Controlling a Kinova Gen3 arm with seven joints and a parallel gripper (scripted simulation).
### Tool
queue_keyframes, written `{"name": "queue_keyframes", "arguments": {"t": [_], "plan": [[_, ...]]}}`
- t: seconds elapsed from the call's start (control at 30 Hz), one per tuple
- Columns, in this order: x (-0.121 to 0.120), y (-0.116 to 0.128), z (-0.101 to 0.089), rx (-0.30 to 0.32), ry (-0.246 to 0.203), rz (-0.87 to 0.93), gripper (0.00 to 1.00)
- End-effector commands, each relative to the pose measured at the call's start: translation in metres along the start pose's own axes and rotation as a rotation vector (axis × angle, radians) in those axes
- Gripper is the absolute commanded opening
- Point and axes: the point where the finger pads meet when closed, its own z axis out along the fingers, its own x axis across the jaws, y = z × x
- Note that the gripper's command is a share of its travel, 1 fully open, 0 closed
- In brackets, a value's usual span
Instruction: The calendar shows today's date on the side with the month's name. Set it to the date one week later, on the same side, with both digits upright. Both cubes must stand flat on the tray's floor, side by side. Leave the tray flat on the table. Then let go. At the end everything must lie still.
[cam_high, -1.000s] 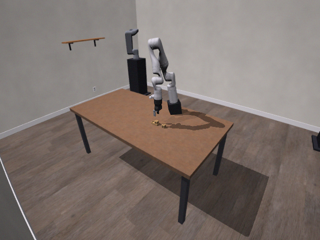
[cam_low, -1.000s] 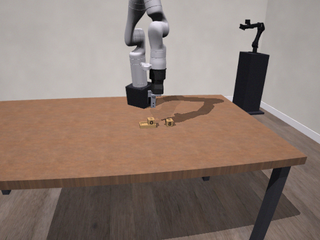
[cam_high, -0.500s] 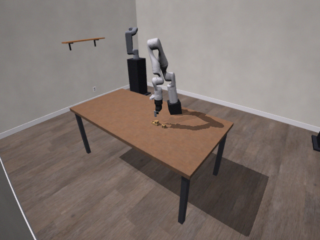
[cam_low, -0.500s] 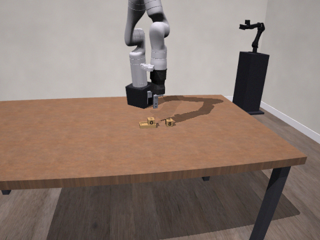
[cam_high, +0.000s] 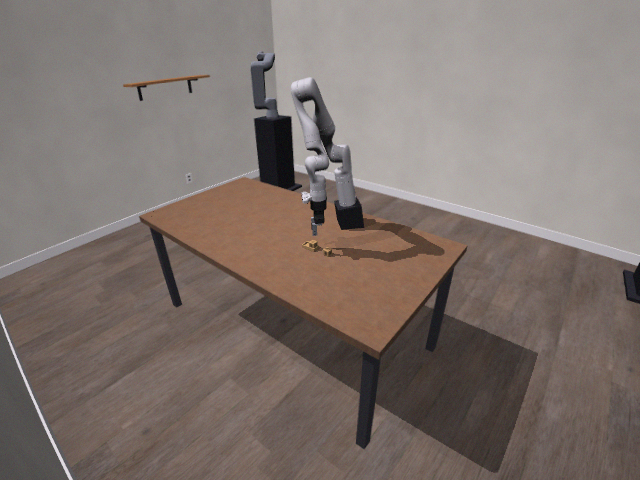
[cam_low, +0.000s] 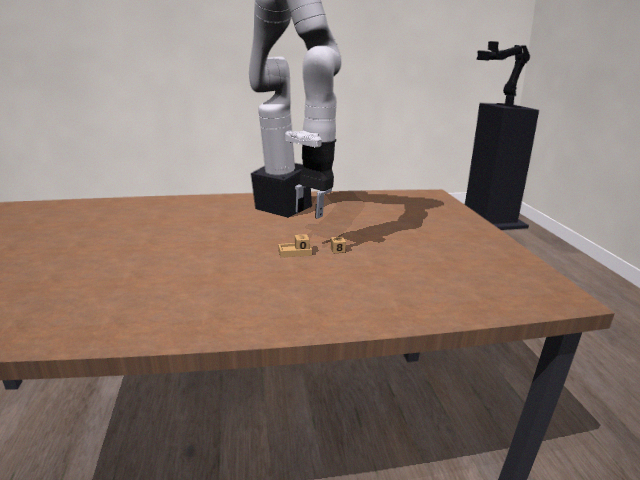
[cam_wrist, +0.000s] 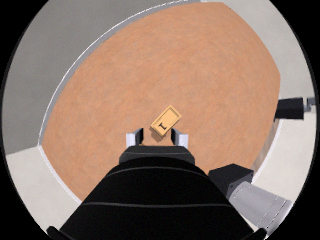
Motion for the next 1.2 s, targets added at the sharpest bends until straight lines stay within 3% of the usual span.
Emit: {"name": "queue_keyframes", "arguments": {"t": [0.0, 0.4, 0.47, 0.97, 1.03, 1.17], "plan": [[-0.001, 0.0, 0.002, -0.003, 0.004, -0.07, 1.0], [-0.015, 0.011, 0.006, -0.011, 0.014, -0.611, 1.0], [-0.015, 0.011, 0.006, -0.011, 0.014, -0.611, 1.0], [-0.032, 0.031, 0.01, -0.011, 0.011, -1.318, 1.0], [-0.032, 0.031, 0.01, -0.011, 0.011, -1.318, 1.0], [-0.035, 0.036, 0.011, -0.008, 0.009, -1.493, 1.0]]}}
